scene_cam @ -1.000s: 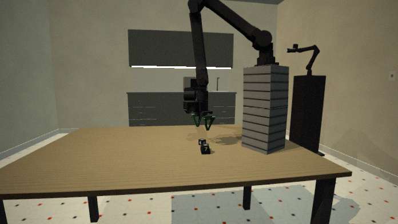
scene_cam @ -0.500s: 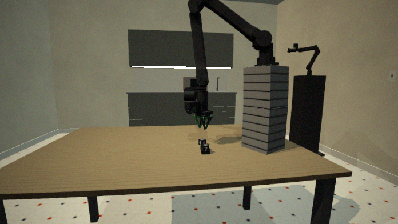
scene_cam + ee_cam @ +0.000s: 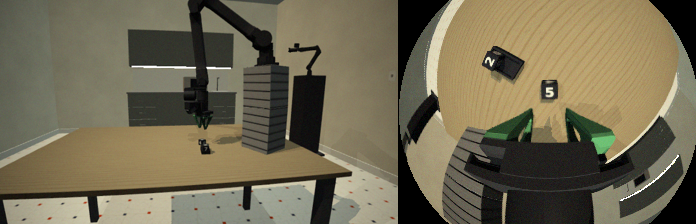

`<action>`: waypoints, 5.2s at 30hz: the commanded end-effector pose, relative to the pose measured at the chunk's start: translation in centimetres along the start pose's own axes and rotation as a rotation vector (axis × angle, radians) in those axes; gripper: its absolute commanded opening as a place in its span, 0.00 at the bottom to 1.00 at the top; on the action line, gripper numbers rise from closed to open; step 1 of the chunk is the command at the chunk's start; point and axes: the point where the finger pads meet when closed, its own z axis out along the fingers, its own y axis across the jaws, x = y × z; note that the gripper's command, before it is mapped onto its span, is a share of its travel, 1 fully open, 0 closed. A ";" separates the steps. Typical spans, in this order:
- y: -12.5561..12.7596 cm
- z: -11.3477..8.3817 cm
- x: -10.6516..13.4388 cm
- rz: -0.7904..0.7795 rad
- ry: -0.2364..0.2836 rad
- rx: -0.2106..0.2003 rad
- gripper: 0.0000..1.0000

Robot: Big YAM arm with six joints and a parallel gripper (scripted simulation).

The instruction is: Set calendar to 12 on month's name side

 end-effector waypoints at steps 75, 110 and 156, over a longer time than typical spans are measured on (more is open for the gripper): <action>-0.8 5.1 -0.3 -0.005 -0.018 0.013 0.44; -0.8 5.0 -0.3 -0.004 -0.019 0.014 0.44; -0.9 4.8 -0.2 -0.005 -0.011 0.006 0.44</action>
